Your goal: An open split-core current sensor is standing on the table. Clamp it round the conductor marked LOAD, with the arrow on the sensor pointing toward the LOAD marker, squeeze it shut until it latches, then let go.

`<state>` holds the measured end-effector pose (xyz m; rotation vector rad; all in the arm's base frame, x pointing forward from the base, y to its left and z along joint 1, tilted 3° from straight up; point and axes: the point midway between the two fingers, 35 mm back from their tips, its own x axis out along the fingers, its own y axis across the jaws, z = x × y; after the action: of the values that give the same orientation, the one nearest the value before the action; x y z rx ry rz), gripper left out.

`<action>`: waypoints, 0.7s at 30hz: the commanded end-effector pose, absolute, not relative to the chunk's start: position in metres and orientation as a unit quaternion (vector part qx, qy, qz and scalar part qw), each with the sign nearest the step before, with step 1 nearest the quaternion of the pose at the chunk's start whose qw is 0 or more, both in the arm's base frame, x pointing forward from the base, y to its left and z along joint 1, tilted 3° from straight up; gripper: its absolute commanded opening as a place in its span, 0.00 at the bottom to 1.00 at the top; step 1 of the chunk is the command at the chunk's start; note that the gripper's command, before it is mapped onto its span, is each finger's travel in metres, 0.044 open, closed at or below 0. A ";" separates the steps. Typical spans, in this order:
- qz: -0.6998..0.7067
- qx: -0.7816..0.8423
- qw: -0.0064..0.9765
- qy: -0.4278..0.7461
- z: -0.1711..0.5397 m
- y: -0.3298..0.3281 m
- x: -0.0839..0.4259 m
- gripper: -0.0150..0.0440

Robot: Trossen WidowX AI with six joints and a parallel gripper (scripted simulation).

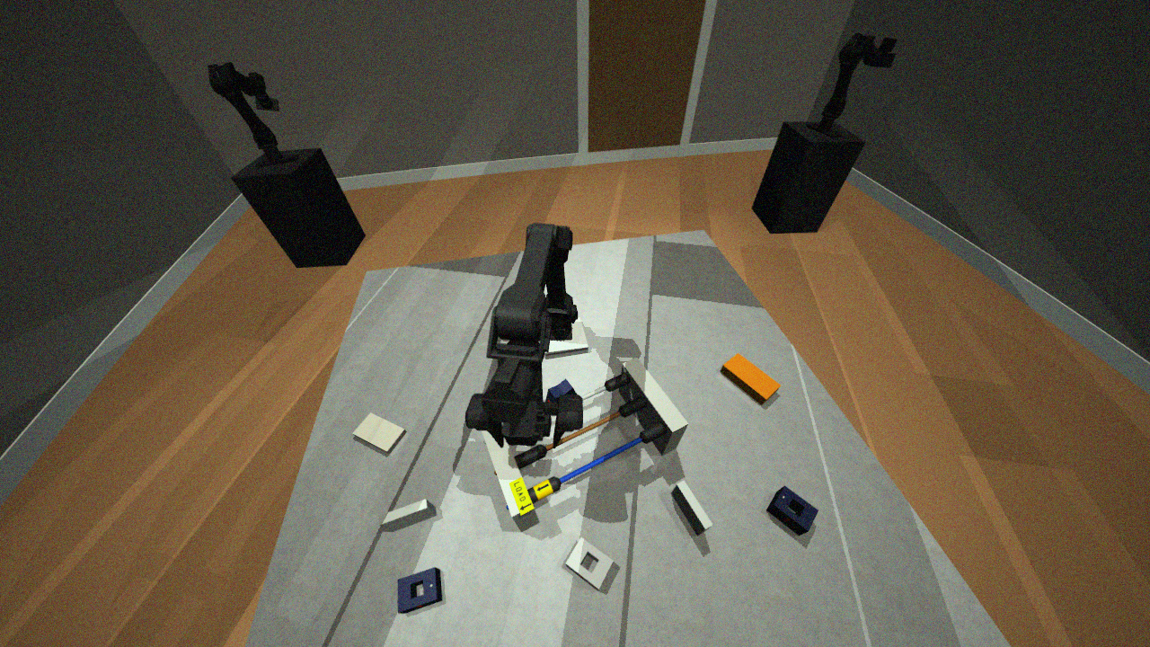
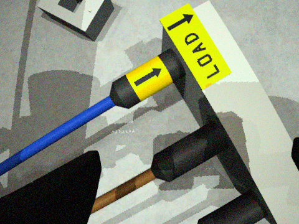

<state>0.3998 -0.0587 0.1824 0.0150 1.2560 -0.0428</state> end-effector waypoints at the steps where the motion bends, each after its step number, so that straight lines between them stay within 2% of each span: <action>1: 0.044 -0.052 0.779 0.624 0.168 -0.039 0.351 1.00; 11: 0.207 -0.182 0.676 0.684 0.122 -0.007 0.222 1.00; 21: 0.210 -0.184 0.673 0.684 0.118 -0.006 0.220 1.00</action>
<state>0.2232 -0.0078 0.1216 -0.4088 1.5394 0.4555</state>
